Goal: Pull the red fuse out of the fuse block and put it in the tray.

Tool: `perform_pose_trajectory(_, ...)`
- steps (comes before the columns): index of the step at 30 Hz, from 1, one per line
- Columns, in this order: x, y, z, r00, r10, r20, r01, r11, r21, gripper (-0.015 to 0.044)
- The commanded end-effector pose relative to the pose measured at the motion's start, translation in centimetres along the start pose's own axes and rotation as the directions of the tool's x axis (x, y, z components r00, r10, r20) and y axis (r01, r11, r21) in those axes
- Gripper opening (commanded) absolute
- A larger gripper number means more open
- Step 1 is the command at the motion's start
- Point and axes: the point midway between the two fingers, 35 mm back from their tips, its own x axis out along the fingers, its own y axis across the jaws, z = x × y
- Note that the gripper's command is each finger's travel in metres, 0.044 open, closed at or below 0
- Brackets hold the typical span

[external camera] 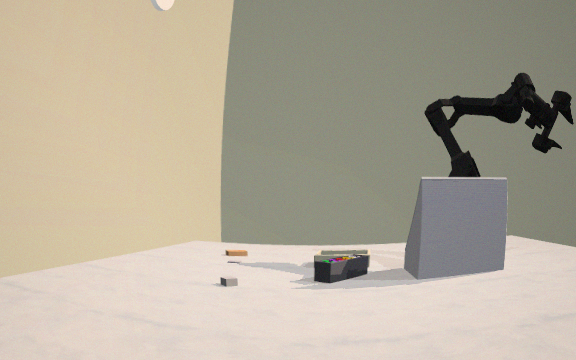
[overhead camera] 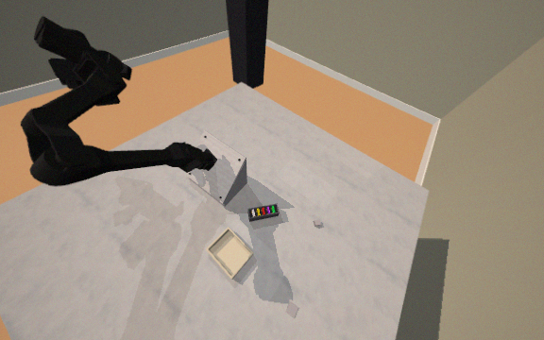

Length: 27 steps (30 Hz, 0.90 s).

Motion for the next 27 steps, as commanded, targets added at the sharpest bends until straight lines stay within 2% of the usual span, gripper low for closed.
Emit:
perform_pose_trajectory(1, -0.1, -0.2, -0.2, 1.0, -0.007, -0.006, 0.007, 1.0, 0.008, 0.0374)
perform_pose_trajectory(6, -4.2, -4.2, -4.7, 0.967, -0.189, -0.172, 0.222, 0.955, 0.198, 0.0242)
perform_pose_trajectory(12, -11.5, -7.8, -10.6, 0.844, -0.369, -0.388, 0.506, 0.787, 0.352, 0.0085)
perform_pose_trajectory(21, -20.0, -8.9, -15.9, 0.657, -0.466, -0.592, 0.747, 0.505, 0.432, 0.0074)
perform_pose_trajectory(27, -29.7, -7.4, -20.3, 0.401, -0.466, -0.788, 0.905, 0.067, 0.421, 0.0074)
